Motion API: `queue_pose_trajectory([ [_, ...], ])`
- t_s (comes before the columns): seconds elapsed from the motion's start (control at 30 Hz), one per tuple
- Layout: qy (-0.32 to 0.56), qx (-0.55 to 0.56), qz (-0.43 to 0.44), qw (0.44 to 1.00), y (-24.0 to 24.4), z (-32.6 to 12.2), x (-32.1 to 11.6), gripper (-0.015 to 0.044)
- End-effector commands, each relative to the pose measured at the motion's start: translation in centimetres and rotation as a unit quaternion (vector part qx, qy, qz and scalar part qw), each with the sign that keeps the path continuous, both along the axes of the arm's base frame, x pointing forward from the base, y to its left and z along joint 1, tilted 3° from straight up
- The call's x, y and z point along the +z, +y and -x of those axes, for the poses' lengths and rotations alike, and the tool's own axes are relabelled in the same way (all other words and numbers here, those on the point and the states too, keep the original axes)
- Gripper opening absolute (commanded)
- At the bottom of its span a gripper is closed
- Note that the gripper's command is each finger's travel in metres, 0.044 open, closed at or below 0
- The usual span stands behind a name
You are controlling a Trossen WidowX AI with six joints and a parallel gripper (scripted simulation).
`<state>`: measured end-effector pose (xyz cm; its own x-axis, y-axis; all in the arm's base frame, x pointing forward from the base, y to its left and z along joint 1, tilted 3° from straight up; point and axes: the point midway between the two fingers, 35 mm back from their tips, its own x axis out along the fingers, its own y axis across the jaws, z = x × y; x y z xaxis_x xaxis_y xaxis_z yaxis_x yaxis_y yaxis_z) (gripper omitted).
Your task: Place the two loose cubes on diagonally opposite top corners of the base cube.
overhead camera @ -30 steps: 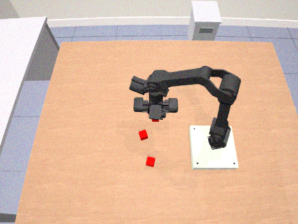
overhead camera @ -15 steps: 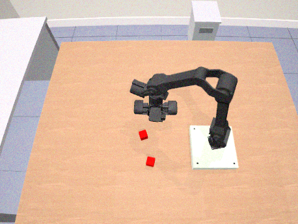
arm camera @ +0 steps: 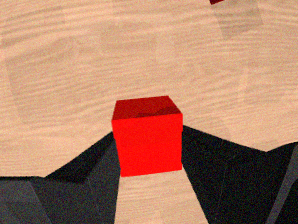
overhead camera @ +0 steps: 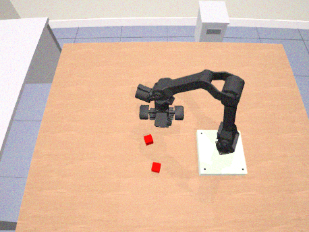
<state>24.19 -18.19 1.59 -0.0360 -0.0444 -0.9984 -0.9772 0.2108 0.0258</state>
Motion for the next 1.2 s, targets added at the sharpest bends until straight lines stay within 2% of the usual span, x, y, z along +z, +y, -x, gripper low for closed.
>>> queue_pose_trajectory([
  [0.0, 0.000, 0.002, -0.002, 1.000, 0.0, -0.1, 0.3, 0.0105],
  [1.17, 0.000, 0.002, -0.002, 1.000, 0.5, -0.4, 10.8, 0.0105],
])
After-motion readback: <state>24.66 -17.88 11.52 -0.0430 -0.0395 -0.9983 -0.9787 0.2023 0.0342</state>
